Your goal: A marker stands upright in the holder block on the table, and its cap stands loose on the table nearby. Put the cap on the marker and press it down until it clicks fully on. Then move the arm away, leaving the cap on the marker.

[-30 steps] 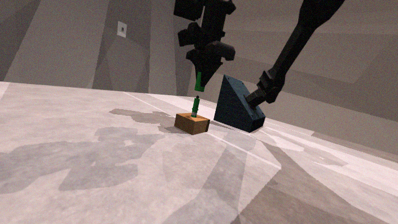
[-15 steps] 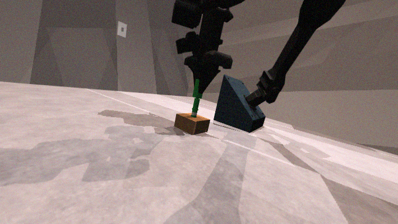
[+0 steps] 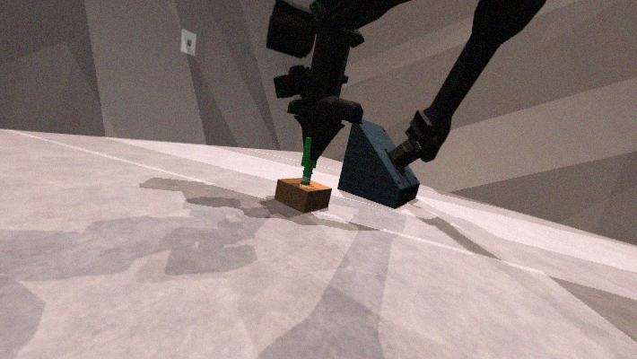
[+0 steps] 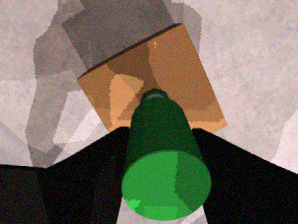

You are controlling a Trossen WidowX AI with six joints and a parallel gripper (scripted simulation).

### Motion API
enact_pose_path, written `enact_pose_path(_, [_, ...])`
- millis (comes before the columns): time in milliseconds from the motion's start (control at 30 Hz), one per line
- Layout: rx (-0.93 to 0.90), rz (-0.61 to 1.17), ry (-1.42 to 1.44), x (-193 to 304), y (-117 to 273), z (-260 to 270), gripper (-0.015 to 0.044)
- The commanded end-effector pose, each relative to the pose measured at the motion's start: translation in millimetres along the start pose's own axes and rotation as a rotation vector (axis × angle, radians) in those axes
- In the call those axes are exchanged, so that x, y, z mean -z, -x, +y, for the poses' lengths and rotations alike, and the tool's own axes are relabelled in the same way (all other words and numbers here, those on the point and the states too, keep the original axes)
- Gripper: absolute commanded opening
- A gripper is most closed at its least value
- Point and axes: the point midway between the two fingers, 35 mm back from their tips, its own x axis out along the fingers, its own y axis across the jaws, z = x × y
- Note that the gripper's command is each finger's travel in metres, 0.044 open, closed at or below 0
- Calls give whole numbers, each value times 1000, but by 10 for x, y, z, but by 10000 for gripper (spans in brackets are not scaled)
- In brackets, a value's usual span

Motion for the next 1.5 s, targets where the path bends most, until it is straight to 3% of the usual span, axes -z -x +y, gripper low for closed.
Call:
enact_pose_path(0, [-3, 1, -5, 7, -69, 1, 0])
enact_pose_path(367, [-3, 1, -5, 11, -107, 2, 0])
enact_pose_path(933, [-1, 2, 0, 12, -101, 0, 440])
enact_pose_path(1033, [0, 1, -1, 0, -7, -1, 440])
enact_pose_path(1200, [2, 1, -1, 6, 626, -7, 440])
enact_pose_path(1333, [2, 1, -1, 9, 650, -7, 440])
enact_pose_path(1467, [1, 1, 250, -6, 602, -22, 335])
